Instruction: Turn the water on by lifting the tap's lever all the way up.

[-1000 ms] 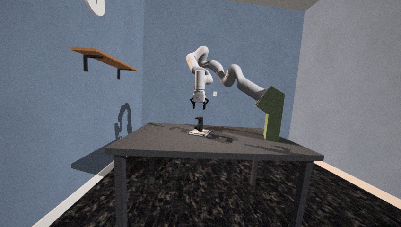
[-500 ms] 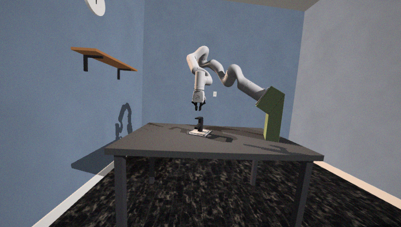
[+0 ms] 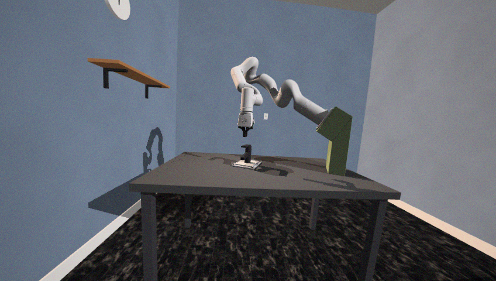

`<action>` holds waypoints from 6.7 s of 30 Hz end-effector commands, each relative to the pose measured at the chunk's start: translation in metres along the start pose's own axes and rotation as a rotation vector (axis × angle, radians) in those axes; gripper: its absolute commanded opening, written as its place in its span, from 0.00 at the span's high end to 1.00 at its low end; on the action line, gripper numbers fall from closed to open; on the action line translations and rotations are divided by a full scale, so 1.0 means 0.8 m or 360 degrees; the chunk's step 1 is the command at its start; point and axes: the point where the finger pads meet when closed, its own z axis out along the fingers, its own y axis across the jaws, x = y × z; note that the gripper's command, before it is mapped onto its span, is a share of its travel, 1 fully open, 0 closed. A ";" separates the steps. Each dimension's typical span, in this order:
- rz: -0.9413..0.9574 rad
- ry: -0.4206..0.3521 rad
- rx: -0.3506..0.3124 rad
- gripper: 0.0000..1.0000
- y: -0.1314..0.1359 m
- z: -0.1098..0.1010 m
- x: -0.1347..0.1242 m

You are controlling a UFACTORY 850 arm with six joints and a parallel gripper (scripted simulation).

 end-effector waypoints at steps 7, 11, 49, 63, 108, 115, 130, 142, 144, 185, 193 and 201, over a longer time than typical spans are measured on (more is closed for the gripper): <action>0.0001 -0.0001 0.0001 1.00 0.000 0.000 0.000; 0.0001 -0.0001 0.0001 1.00 0.000 0.000 0.000; 0.0001 -0.0001 0.0001 0.25 0.000 0.000 0.000; 0.0001 -0.0001 0.0001 0.25 0.000 0.001 0.000; 0.0001 -0.0001 0.0001 0.25 0.000 0.066 0.000; 0.0001 -0.0001 0.0001 0.25 0.000 0.069 0.000; 0.0001 -0.0001 0.0001 0.25 0.000 0.070 0.000; 0.0001 -0.0001 0.0001 0.25 0.000 0.070 0.000; 0.0001 -0.0001 0.0001 0.25 0.000 0.070 0.000; 0.0001 -0.0001 0.0001 0.25 0.000 0.110 0.000; 0.0001 -0.0001 0.0001 0.25 0.000 0.115 0.000; 0.0001 -0.0001 0.0001 0.25 0.000 0.116 0.000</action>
